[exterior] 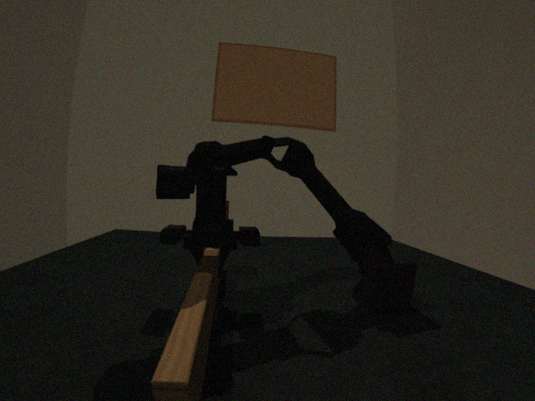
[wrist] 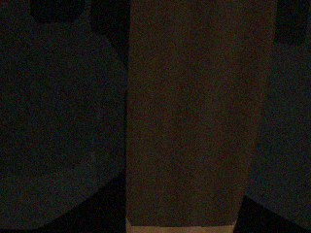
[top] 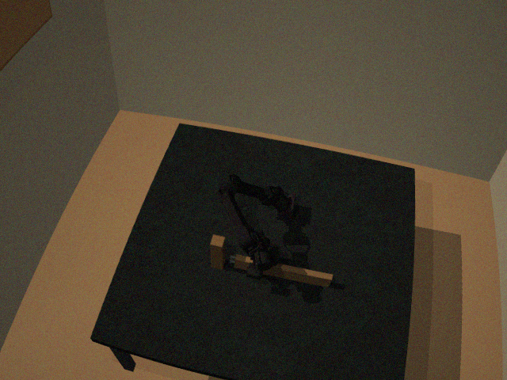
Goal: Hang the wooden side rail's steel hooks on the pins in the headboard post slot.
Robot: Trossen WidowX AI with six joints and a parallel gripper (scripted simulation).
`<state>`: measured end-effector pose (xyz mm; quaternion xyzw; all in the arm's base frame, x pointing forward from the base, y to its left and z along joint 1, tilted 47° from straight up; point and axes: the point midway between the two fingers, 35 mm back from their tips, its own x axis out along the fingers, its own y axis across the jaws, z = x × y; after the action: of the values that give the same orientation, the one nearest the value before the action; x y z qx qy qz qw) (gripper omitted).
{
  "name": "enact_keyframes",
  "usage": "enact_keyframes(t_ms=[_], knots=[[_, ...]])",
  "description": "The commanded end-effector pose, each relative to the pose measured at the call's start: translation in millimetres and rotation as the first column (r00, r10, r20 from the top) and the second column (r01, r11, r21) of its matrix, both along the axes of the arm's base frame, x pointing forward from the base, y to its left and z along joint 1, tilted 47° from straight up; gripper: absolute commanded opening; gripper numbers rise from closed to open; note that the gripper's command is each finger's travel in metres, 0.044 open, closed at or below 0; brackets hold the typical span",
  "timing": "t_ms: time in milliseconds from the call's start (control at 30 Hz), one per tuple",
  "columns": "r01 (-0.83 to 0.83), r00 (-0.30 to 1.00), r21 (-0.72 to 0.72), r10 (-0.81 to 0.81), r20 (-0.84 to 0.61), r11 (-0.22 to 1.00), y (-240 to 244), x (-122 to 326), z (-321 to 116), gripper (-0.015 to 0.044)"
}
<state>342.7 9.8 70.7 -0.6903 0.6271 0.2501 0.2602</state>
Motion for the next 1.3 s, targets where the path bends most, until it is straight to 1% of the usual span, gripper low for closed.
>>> enact_keyframes(t_ms=[0, 1267], knots=[[-0.011, 1.0, 0.013, 0.011, 0.011, 1.0, 7.5, 2.7, 2.7, 0.0], [-0.011, 1.0, 0.013, 0.011, 0.011, 1.0, 12.1, 2.0, 7.0, 0.0]])
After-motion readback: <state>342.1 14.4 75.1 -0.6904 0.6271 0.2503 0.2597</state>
